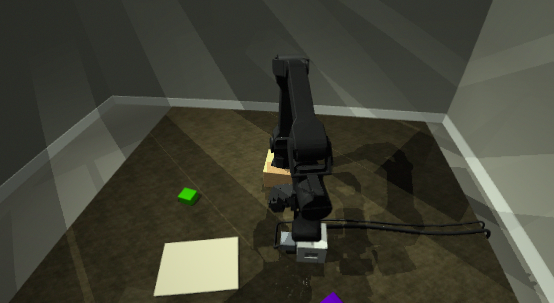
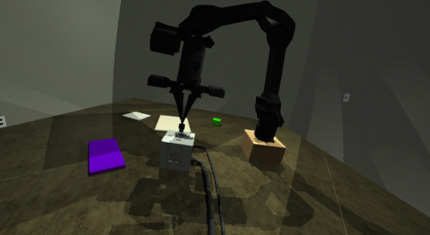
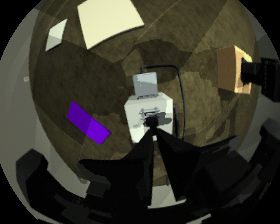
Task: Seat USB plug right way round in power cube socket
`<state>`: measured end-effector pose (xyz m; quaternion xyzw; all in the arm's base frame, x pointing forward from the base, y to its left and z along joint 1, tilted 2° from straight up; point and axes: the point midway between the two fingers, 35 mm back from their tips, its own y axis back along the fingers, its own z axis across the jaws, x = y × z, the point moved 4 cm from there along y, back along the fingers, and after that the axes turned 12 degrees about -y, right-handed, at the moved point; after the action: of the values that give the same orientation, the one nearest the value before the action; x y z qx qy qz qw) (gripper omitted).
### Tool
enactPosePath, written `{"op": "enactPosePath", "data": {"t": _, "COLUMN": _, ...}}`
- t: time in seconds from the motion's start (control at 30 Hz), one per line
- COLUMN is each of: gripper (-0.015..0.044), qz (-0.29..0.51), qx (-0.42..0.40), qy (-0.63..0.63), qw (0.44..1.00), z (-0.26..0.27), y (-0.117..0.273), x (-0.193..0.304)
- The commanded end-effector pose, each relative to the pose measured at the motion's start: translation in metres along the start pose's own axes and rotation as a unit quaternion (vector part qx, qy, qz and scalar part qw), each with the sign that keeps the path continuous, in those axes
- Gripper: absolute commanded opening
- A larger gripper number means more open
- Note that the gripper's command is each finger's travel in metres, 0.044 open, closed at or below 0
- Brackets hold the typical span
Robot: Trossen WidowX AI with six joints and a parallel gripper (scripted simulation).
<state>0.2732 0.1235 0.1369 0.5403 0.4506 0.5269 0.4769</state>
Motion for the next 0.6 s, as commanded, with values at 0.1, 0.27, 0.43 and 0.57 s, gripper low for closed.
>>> {"op": "enactPosePath", "data": {"t": 0.1, "gripper": 0.0000, "qz": 0.002, "qx": 0.000, "qy": 0.003, "qw": 1.000, "z": 0.0001, "y": -0.0015, "x": 0.0003}}
{"op": "enactPosePath", "data": {"t": 0.27, "gripper": 0.0000, "qz": 0.002, "qx": 0.000, "qy": 0.003, "qw": 1.000, "z": 0.0001, "y": -0.0021, "x": 0.0003}}
{"op": "enactPosePath", "data": {"t": 0.43, "gripper": 0.0000, "qz": 0.002, "qx": 0.000, "qy": 0.003, "qw": 1.000, "z": 0.0001, "y": -0.0027, "x": 0.0002}}
{"op": "enactPosePath", "data": {"t": 0.57, "gripper": 0.0000, "qz": 0.002, "qx": 0.000, "qy": 0.003, "qw": 1.000, "z": 0.0001, "y": -0.0032, "x": 0.0002}}
